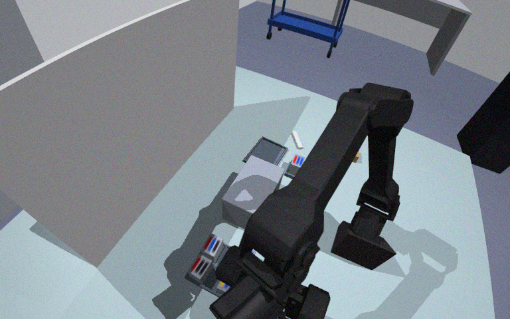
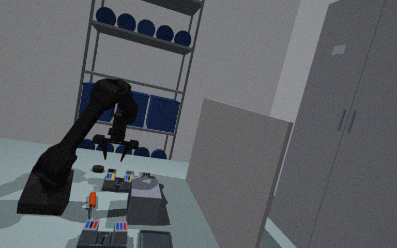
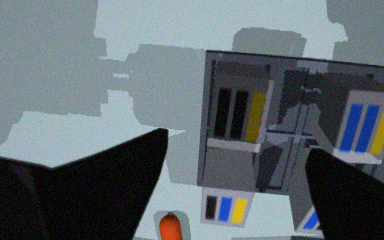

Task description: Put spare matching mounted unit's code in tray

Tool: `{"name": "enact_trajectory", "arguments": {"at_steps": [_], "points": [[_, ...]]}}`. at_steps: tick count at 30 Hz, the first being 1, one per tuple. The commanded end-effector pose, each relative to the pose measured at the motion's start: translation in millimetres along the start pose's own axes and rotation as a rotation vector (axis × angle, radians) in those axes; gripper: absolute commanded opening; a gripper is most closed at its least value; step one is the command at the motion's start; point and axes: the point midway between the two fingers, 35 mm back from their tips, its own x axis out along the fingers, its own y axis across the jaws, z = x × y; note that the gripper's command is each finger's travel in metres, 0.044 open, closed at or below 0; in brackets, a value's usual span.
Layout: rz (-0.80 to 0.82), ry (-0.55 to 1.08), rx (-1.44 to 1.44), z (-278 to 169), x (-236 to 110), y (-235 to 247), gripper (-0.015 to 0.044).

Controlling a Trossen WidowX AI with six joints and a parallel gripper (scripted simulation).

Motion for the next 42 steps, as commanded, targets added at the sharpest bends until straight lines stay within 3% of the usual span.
{"name": "enact_trajectory", "arguments": {"at_steps": [1,42], "points": [[-0.003,0.002,-0.006,-0.6,2.4,-0.3,0.0300],[-0.005,0.004,-0.005,-1.2,67.5,-3.3,0.0300]]}}
